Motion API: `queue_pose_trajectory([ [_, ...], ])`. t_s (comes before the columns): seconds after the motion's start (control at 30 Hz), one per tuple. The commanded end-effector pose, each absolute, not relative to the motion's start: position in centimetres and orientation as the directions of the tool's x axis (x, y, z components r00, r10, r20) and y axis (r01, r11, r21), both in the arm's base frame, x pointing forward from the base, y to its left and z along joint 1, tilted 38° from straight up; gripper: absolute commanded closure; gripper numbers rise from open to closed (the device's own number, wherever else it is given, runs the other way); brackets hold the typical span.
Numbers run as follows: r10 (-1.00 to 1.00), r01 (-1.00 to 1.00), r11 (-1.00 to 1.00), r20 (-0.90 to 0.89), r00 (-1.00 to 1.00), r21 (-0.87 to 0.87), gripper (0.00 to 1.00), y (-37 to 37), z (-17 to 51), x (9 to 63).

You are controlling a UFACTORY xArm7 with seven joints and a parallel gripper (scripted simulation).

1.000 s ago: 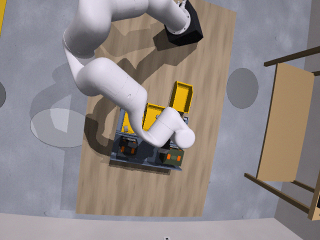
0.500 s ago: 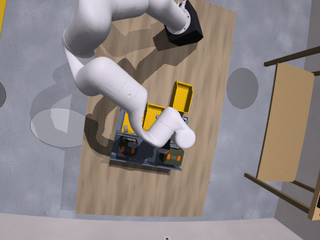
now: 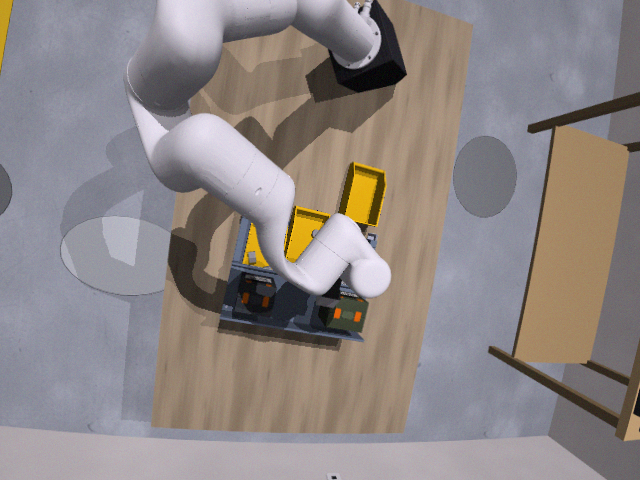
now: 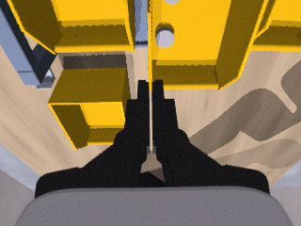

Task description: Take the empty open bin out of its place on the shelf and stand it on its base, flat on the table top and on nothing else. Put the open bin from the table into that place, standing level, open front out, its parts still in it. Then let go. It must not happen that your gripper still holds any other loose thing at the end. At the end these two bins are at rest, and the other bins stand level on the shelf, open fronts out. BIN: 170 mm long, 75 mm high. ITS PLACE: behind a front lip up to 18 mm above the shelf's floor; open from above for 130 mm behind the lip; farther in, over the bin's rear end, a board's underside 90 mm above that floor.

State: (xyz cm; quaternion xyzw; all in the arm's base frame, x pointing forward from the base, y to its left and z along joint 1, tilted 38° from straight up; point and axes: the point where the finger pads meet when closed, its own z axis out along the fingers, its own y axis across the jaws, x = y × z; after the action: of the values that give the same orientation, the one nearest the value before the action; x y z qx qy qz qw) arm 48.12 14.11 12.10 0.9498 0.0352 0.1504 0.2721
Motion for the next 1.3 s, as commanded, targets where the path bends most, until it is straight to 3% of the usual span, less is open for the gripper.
queue_pose_trajectory([
  [0.0,0.151,-0.014,-0.85,0.27,0.951,0.526,1.0,14.3,12.2,48.1],
  [0.8,0.057,-0.114,-0.862,0.318,0.946,0.494,1.0,14.0,11.9,47.9],
  [1.27,-0.344,-0.524,-0.794,0.483,0.805,0.308,1.0,12.9,10.5,46.6],
])
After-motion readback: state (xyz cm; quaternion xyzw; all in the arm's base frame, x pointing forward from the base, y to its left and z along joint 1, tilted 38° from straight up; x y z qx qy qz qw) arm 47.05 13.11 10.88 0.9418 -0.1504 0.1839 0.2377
